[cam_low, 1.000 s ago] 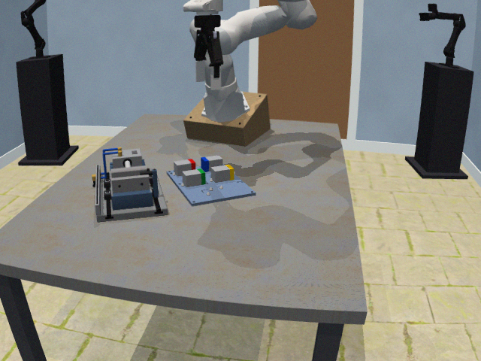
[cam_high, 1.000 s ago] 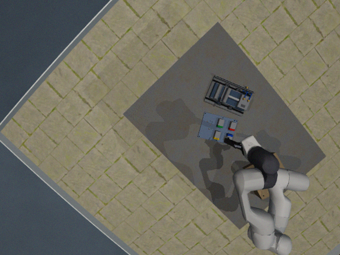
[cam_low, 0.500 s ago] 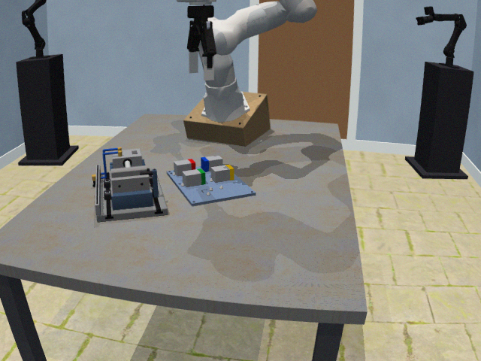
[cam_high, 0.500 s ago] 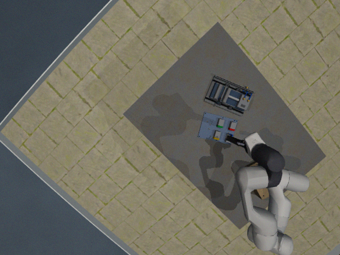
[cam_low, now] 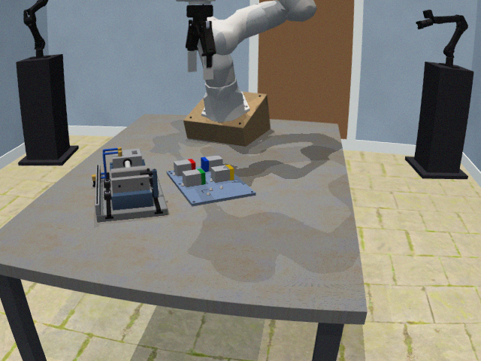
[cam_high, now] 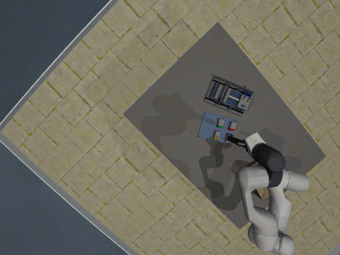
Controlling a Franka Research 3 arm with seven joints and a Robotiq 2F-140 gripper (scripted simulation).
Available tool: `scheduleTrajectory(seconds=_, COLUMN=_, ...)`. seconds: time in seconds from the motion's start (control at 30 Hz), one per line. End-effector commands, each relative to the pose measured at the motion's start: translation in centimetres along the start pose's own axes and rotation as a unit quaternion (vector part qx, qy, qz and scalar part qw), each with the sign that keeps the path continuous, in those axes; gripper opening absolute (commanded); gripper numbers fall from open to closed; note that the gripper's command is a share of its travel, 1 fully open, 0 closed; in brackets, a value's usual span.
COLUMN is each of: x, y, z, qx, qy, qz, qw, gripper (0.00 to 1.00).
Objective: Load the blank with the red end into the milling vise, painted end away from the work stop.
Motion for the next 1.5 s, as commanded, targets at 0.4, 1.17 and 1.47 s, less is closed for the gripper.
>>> scheduleTrajectory(seconds=0.4, x=0.31, y=0.34, z=-0.04, qx=0.000, qy=-0.003, qz=0.000, qw=1.000, gripper=1.00)
scheduleTrajectory(seconds=1.17, x=0.71, y=1.03, z=-0.22, qx=0.000, qy=-0.005, qz=0.001, qw=1.000, gripper=1.00)
scheduleTrajectory(seconds=1.47, x=0.71, y=1.03, z=-0.22, qx=0.000, qy=-0.005, qz=0.001, qw=1.000, gripper=1.00)
Point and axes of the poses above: the point where the finger pads meet when closed, its own y axis out along the fingers, its own z axis across the jaws, x = y × z, the point moved 8 cm from there along -y, back along the fingers, and after that the axes turned 10 degrees about -y, right-handed, at the moved point
